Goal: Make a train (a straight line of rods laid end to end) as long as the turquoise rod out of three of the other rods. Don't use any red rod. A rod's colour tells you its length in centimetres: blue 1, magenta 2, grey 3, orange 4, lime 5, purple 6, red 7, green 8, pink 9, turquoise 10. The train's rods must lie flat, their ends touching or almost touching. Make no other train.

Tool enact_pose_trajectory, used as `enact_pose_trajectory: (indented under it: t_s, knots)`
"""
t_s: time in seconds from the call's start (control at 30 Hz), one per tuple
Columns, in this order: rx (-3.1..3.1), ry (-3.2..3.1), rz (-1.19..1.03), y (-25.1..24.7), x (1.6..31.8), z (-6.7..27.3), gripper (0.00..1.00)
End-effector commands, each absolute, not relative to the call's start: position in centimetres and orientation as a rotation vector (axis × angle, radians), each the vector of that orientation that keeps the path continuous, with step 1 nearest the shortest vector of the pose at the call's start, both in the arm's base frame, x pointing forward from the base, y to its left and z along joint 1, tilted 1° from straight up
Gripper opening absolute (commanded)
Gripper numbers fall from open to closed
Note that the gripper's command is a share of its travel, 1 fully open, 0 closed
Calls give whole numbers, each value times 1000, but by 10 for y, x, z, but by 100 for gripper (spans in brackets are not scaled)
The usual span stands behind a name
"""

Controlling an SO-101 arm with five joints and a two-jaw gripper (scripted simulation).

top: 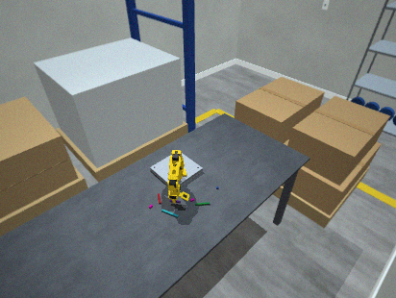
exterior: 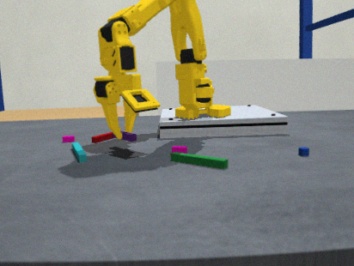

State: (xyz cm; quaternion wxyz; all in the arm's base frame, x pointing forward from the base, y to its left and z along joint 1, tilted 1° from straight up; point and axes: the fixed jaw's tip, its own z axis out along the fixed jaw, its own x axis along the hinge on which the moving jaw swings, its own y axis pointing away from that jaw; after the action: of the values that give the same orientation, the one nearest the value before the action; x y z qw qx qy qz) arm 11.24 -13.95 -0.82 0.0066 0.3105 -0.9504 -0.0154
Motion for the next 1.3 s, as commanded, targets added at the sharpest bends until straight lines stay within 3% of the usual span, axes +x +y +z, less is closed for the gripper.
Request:
enact_pose_trajectory:
  t_s: [0.0, 0.67, 1.27]
  knots:
    - [967, -2983, -22, -142, 115, 0, 0]
    - [993, -2974, -22, -140, 119, 10, 0]
    - [1419, -2791, -23, -81, 159, 5, 0]
